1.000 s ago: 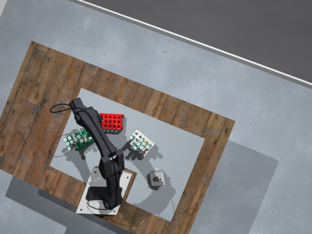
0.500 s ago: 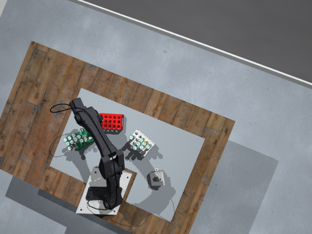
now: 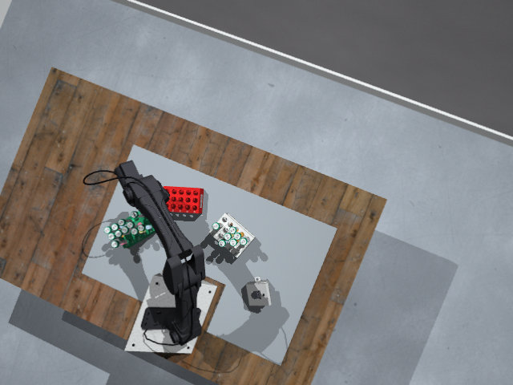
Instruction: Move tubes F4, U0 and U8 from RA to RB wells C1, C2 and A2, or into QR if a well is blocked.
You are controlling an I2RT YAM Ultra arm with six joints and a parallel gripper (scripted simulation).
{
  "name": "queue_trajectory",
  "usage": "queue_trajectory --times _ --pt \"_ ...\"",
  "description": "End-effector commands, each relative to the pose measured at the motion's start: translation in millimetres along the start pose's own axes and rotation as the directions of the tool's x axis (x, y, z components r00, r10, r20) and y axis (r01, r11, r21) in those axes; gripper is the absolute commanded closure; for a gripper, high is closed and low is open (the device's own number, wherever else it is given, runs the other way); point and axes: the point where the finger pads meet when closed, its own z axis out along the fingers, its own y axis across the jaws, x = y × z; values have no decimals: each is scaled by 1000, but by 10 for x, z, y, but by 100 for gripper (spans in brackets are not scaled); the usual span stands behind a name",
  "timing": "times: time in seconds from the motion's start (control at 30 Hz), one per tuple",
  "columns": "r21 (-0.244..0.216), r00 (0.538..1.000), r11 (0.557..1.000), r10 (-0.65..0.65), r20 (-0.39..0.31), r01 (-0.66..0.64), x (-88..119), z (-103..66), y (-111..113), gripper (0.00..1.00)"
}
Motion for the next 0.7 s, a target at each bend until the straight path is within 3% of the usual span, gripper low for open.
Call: queue_trajectory --times 0.0,0.27,0.3,0.67 --pt "14 1000 1000 8 30 -9 -47 -73 -13 70" --pt "14 1000 1000 8 30 -9 -47 -73 -13 70" --pt "23 996 999 32 77 -34 -113 -235 -67 70" --pt "11 999 1000 7 34 -8 -73 -373 43 70"
